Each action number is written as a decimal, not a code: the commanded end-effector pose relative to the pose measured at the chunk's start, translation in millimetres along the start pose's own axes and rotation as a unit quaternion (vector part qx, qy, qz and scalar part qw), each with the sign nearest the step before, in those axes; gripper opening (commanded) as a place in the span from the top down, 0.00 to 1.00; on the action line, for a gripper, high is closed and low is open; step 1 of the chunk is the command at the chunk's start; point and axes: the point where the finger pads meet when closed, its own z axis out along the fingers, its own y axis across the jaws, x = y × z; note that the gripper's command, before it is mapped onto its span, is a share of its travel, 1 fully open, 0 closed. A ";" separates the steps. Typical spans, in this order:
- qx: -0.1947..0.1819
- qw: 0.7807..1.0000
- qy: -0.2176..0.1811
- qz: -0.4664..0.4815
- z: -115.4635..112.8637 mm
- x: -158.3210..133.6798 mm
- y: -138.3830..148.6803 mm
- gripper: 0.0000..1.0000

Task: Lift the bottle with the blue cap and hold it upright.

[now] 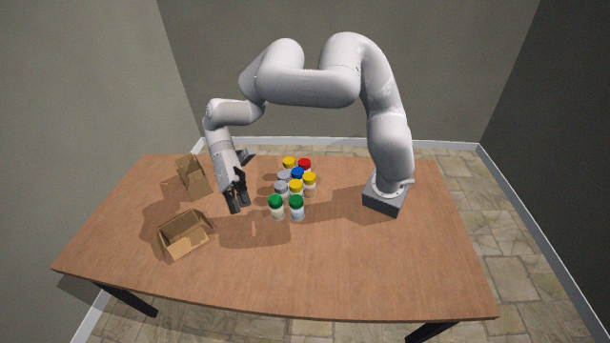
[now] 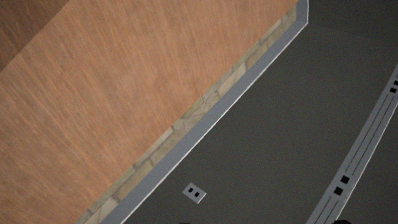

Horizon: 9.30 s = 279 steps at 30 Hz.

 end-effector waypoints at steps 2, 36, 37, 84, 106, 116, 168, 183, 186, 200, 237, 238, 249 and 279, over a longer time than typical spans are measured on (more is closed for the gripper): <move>0.128 0.989 0.049 0.048 -42.5 42.2 2.4 0.21; 0.449 0.872 0.134 0.141 -171.8 163.2 35.9 0.21; 0.449 0.872 0.134 0.141 -171.8 163.2 35.9 0.21; 0.445 0.874 0.134 0.141 -170.4 161.6 35.4 0.21; 0.445 0.874 0.134 0.141 -170.4 161.6 35.4 0.21; 0.458 0.855 0.090 0.226 -167.6 188.3 37.4 0.21; 0.443 0.669 -0.128 0.583 -116.5 317.2 18.4 0.21; 0.444 0.659 -0.131 0.593 -91.5 337.4 -7.3 0.21; 0.446 0.652 -0.131 0.598 -80.0 348.4 -21.5 0.21; 0.447 0.647 -0.130 0.603 -71.0 357.0 -26.9 0.21; 0.448 0.647 -0.133 0.602 -25.0 388.0 -93.2 0.21; 0.448 0.647 -0.134 0.602 -22.2 389.7 -97.9 0.21; 0.447 0.645 -0.126 0.607 -19.4 391.6 -97.9 0.21; 0.447 0.650 -0.138 0.599 -12.6 395.1 -109.1 0.21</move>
